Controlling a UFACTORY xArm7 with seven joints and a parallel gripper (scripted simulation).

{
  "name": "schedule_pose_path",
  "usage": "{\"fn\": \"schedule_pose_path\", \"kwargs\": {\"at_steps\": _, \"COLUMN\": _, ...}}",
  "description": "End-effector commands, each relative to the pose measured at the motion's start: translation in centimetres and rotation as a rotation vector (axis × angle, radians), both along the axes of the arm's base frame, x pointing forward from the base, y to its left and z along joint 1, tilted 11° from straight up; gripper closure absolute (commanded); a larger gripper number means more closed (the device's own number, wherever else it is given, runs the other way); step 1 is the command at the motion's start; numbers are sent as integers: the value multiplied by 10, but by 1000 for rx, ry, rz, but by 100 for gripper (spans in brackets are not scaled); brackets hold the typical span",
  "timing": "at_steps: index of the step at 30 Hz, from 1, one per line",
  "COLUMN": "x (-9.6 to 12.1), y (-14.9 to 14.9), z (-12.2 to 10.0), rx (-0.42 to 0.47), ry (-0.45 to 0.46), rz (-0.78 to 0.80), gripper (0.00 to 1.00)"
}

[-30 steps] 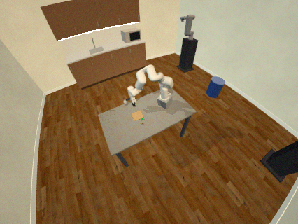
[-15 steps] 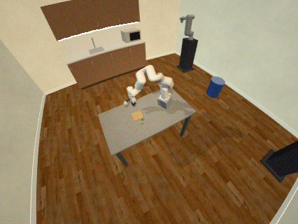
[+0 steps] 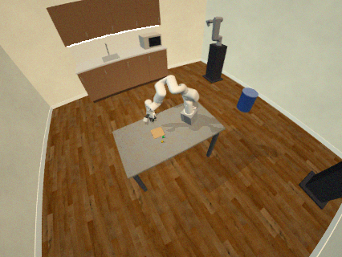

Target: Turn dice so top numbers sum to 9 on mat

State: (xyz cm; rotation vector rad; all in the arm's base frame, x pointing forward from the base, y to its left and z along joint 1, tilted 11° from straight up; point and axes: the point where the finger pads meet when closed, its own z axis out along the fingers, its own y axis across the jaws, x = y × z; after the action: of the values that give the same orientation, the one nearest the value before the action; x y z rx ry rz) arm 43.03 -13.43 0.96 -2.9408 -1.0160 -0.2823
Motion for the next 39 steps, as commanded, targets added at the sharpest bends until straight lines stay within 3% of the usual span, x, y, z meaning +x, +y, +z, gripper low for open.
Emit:
{"fn": "schedule_pose_path", "kwargs": {"at_steps": 1, "x": 2, "y": -1, "z": 1, "rx": 2, "ry": -19, "rz": 45, "gripper": 85}}
{"fn": "schedule_pose_path", "kwargs": {"at_steps": 15, "x": -1, "y": -3, "z": 0, "rx": 115, "ry": -150, "rz": 54, "gripper": 85}}
{"fn": "schedule_pose_path", "kwargs": {"at_steps": 19, "x": -2, "y": -4, "z": -1, "rx": 199, "ry": -253, "rz": 60, "gripper": 85}}
{"fn": "schedule_pose_path", "kwargs": {"at_steps": 29, "x": -4, "y": -6, "z": -2, "rx": 328, "ry": -415, "rz": 69, "gripper": 85}}
{"fn": "schedule_pose_path", "kwargs": {"at_steps": 32, "x": -4, "y": -6, "z": -2, "rx": 331, "ry": -419, "rz": 69, "gripper": 85}}
{"fn": "schedule_pose_path", "kwargs": {"at_steps": 34, "x": -5, "y": -6, "z": -2, "rx": 395, "ry": -496, "rz": 74, "gripper": 85}}
{"fn": "schedule_pose_path", "kwargs": {"at_steps": 39, "x": -6, "y": -7, "z": -2, "rx": 458, "ry": -575, "rz": 78, "gripper": 85}}
